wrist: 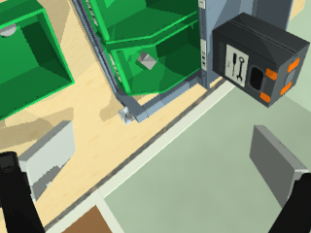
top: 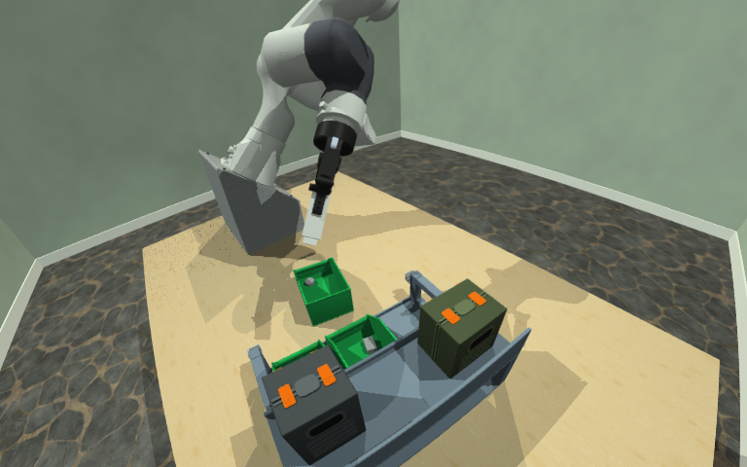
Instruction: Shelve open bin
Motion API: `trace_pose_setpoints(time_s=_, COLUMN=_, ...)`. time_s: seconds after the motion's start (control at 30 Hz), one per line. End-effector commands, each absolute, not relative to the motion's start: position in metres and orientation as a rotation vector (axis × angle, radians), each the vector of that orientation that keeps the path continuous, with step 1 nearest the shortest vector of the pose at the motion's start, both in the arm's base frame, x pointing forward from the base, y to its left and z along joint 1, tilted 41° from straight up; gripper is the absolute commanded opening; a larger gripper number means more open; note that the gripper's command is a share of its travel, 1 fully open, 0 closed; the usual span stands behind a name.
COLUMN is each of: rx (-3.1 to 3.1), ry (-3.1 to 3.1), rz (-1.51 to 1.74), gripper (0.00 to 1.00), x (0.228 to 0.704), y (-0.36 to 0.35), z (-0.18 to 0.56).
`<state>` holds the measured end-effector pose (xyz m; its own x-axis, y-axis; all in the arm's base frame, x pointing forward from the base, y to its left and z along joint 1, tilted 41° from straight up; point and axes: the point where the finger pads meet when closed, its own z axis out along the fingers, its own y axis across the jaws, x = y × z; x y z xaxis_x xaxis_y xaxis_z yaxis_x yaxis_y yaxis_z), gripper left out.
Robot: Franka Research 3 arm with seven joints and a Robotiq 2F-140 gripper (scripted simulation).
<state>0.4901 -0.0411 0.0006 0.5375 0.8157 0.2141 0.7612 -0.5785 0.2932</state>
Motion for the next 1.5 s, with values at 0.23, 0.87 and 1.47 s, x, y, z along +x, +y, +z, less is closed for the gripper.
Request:
trace_pose_setpoints(time_s=0.23, rx=2.620, ry=1.344, rz=0.494, gripper=1.00, x=0.490, y=-0.038, z=0.001)
trace_pose_setpoints(time_s=0.87, rx=2.687, ry=1.302, rz=0.485, gripper=1.00, x=0.485, y=-0.038, z=-0.005)
trace_pose_setpoints(time_s=1.47, rx=2.755, ry=1.257, rz=0.474, gripper=1.00, x=0.479, y=-0.037, z=-0.010)
